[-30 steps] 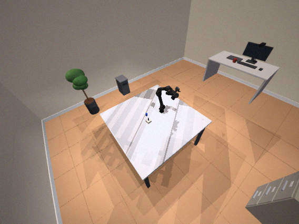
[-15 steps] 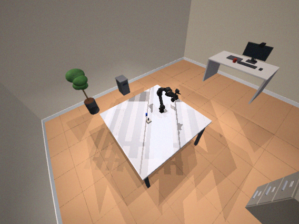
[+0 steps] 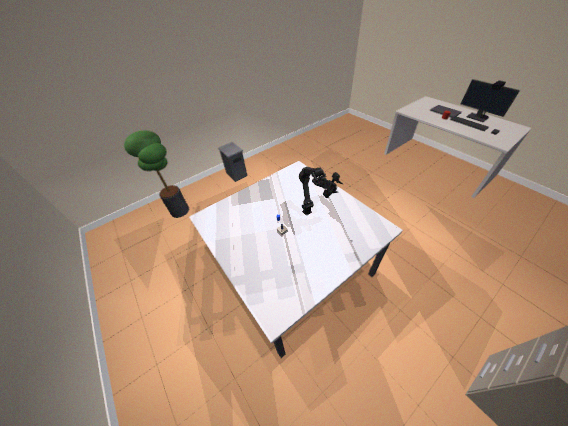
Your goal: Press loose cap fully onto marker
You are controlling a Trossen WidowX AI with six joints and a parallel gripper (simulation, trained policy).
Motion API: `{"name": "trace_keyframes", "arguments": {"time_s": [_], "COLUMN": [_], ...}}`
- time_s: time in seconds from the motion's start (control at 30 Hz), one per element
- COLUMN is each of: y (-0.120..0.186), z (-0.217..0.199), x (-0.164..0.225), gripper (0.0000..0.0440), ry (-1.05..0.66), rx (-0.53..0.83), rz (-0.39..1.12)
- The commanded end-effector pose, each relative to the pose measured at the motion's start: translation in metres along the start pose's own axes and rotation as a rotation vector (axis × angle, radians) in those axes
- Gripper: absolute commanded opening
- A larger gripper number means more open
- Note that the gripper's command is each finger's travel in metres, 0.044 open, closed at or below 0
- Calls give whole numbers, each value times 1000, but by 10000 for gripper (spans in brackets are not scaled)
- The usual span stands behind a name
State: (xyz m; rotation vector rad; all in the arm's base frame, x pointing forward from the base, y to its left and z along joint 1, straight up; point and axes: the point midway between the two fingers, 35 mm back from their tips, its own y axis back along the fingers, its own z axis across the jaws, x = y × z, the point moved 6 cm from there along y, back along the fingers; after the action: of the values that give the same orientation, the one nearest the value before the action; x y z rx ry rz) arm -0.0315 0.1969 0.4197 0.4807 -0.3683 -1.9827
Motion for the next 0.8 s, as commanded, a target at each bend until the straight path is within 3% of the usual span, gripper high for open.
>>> {"name": "trace_keyframes", "arguments": {"time_s": [0.0, 0.77], "y": [2, 31], "z": [-6, -37], "x": [-7, -36], "gripper": [328, 330], "ry": [3, 37], "rx": [16, 110], "rz": [-19, -181]}}
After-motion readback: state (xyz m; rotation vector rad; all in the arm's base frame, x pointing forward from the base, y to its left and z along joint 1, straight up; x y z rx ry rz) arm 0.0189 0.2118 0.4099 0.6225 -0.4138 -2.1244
